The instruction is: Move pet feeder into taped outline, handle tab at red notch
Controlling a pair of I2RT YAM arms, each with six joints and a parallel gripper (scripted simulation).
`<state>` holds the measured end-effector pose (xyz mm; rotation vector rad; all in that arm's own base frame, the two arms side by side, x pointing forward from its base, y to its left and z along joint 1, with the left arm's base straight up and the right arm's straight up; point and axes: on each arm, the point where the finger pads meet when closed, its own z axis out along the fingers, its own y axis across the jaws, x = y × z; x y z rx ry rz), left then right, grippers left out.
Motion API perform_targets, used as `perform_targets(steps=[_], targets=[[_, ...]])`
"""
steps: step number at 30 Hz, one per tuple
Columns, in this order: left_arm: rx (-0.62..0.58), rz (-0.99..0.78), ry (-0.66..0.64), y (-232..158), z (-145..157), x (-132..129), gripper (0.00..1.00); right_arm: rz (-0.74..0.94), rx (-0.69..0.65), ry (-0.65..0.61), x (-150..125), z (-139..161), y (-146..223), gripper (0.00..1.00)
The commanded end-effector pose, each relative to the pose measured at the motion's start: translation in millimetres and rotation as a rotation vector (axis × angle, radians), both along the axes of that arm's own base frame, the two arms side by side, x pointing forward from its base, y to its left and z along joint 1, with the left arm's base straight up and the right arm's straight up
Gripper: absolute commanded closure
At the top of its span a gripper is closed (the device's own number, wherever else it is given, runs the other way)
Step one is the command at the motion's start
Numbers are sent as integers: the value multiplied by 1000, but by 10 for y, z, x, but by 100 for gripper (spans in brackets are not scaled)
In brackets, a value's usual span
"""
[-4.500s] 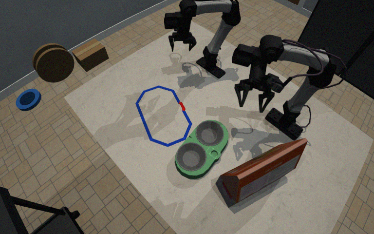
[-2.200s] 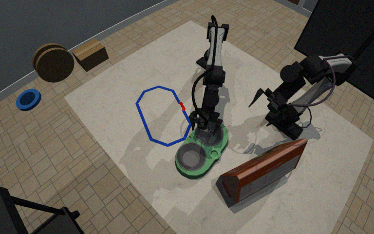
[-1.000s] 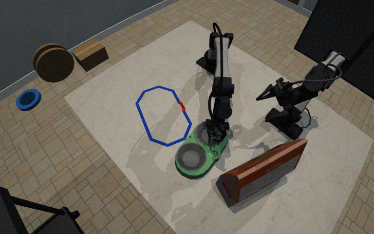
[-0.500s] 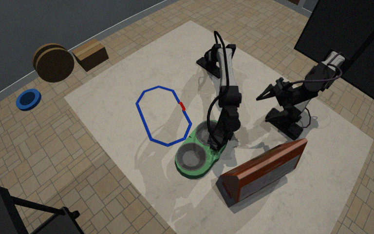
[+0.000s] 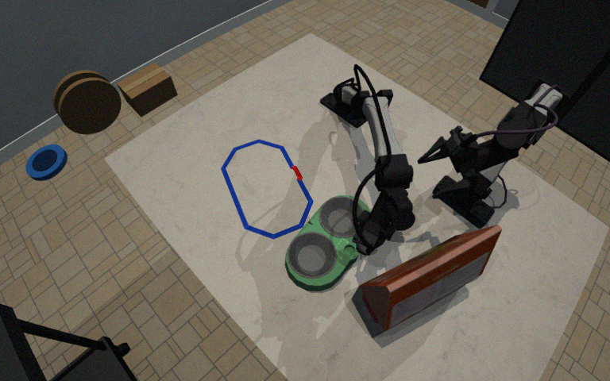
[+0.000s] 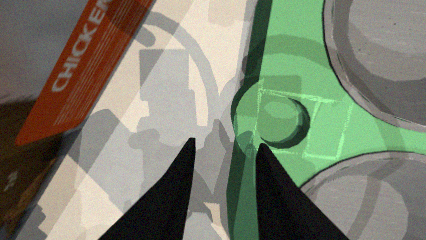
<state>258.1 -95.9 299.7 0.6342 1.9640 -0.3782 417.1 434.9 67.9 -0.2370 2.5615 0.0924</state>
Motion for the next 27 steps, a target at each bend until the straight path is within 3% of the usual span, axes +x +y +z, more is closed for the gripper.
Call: perform_targets(steps=[1,11,12,18,20,21,27], targets=[[-1,-6,-6,2,-25,-7,0,-57,-31,20,56,-86,-78,63],[-1,-6,-6,2,-25,-7,0,-57,-32,27,157,-254,-99,63],[-1,-6,-6,2,-25,-7,0,-57,-5,6,176,-67,-85,63],[-1,-6,-6,2,-25,-7,0,-54,4,0,202,-113,-65,63],[-1,-6,-6,2,-25,-7,0,-57,5,-2,230,-139,-79,63],[-1,-6,-6,2,-25,-7,0,-57,-21,19,226,-362,-99,63],[-1,-6,-6,2,-25,-7,0,-53,-29,31,197,-377,-109,63]])
